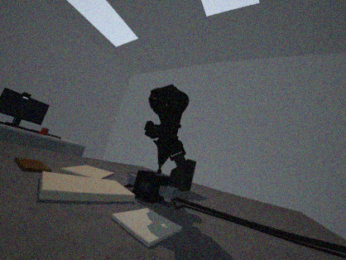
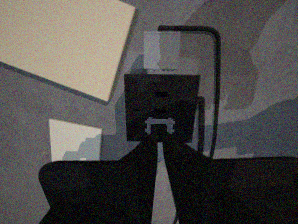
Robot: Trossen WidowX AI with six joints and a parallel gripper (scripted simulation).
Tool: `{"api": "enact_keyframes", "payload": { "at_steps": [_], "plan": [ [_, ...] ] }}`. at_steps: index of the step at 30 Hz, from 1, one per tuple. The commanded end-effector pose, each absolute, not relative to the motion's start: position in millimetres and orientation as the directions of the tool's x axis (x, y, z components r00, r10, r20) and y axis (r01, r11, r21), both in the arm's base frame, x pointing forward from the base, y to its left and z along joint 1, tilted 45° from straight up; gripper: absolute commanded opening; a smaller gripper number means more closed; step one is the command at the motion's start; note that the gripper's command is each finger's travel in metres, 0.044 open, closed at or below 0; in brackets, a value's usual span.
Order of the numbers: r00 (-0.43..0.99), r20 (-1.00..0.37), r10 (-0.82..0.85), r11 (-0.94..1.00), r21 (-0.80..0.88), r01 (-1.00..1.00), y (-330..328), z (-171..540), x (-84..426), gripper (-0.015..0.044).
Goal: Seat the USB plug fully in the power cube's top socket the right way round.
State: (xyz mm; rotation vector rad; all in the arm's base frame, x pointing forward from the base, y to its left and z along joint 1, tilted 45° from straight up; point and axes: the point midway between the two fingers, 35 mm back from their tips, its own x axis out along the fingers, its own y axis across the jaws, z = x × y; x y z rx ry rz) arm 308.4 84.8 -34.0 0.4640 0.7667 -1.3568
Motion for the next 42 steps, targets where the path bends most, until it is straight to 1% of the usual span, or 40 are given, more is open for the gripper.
{"api": "enact_keyframes", "payload": {
  "at_steps": [1, 42],
  "plan": [
    [0.031, -0.722, -0.691, 0.179, -0.13, 0.975, 84.9, -33.9, 308.5, 0.0],
    [0.03, -0.723, -0.69, 0.18, -0.131, 0.975, 103.3, -15.1, 307.6, 0.0]
  ]
}}
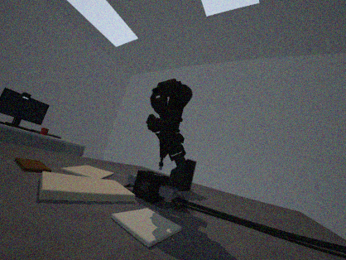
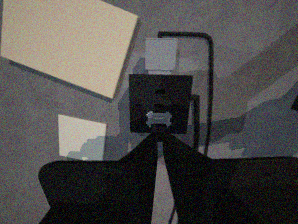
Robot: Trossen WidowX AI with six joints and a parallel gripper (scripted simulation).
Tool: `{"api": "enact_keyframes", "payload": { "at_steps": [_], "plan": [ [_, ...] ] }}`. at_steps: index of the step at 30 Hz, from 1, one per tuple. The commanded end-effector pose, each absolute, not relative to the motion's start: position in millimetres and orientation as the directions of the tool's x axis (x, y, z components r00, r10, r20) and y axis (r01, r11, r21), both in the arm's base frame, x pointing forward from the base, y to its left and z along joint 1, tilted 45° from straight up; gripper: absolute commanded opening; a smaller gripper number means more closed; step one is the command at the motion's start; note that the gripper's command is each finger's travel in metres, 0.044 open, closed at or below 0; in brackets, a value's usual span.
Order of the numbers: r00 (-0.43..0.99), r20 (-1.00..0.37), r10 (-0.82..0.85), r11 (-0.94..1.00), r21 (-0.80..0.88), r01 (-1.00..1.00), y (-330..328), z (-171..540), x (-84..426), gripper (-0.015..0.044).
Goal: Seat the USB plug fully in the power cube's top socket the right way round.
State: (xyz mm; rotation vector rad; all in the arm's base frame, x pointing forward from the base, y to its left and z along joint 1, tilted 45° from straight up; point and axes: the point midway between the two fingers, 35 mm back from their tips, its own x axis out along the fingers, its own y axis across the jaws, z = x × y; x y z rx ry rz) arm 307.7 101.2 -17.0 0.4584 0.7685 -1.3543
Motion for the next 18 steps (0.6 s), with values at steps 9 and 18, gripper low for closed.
{"api": "enact_keyframes", "payload": {
  "at_steps": [9, 18],
  "plan": [
    [0.031, -0.722, -0.691, 0.191, -0.142, 0.971, 104.9, -13.3, 307.5, 0.0],
    [0.032, -0.721, -0.692, 0.332, -0.28, 0.901, 104.1, -14.1, 307.6, 0.0]
  ]
}}
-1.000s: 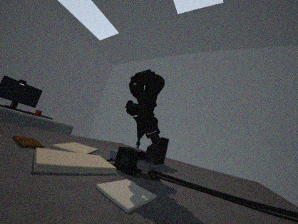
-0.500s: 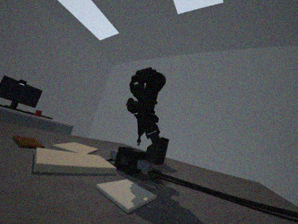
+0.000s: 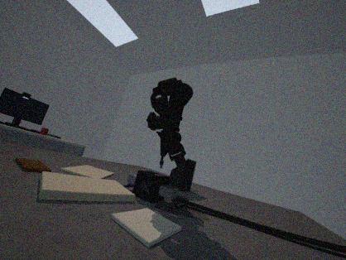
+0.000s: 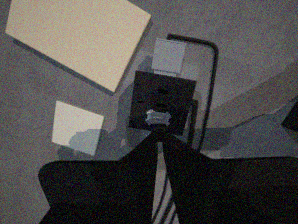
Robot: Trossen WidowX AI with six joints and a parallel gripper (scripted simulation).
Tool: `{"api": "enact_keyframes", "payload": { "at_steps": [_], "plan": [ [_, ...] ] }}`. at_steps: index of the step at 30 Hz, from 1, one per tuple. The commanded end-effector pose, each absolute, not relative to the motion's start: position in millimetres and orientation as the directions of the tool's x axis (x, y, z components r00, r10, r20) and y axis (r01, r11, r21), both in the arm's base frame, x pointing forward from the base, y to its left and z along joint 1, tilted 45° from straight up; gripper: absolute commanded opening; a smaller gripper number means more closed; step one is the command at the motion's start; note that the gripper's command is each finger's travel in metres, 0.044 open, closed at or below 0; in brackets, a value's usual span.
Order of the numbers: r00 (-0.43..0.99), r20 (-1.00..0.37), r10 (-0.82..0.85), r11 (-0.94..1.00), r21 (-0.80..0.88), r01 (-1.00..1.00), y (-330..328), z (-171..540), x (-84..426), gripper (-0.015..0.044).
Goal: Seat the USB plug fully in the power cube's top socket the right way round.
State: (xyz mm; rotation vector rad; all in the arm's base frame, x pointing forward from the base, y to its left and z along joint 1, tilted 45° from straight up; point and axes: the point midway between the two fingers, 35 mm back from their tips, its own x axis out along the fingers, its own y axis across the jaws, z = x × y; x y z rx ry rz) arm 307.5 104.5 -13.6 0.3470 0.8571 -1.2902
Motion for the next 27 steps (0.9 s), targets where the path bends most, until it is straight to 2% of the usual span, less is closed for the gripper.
{"api": "enact_keyframes", "payload": {
  "at_steps": [1, 27],
  "plan": [
    [0.032, -0.721, -0.692, 0.35, -0.297, 0.889, 104.1, -14.1, 307.6, 0.0],
    [0.032, -0.721, -0.692, 0.669, -0.625, 0.403, 104.0, -14.1, 307.6, 0.0]
  ]
}}
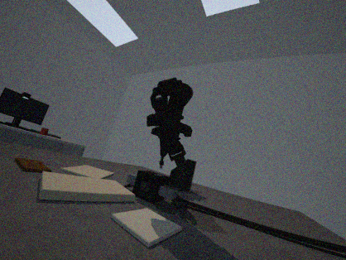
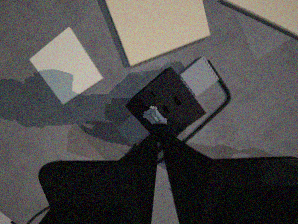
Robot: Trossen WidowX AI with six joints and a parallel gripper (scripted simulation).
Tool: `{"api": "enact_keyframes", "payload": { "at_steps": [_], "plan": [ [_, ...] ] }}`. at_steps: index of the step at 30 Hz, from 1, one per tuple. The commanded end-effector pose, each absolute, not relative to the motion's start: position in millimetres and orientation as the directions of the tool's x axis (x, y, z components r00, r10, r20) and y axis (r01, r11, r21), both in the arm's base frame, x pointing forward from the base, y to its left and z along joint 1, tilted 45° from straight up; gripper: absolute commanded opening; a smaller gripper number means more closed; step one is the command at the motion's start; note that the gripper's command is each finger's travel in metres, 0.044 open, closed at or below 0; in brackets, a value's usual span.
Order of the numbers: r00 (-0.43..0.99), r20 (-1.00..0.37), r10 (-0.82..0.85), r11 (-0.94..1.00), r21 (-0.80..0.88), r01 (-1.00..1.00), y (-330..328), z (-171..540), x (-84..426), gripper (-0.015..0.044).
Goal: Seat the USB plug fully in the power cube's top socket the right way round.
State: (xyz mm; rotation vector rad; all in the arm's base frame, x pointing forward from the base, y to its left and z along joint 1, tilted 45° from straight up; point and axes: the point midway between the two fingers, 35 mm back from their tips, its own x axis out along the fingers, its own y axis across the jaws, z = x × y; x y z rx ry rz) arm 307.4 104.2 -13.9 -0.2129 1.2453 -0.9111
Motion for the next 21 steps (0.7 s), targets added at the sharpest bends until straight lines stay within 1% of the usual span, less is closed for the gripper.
{"api": "enact_keyframes", "payload": {
  "at_steps": [1, 11, 21],
  "plan": [
    [0.032, -0.721, -0.692, 0.676, -0.632, 0.379, 104.0, -14.1, 307.6, 0.0],
    [0.032, -0.721, -0.692, 0.718, -0.684, 0.126, 104.0, -14.1, 307.6, 0.0],
    [0.032, -0.721, -0.692, 0.712, -0.689, -0.135, 104.0, -14.1, 307.6, 0.0]
  ]
}}
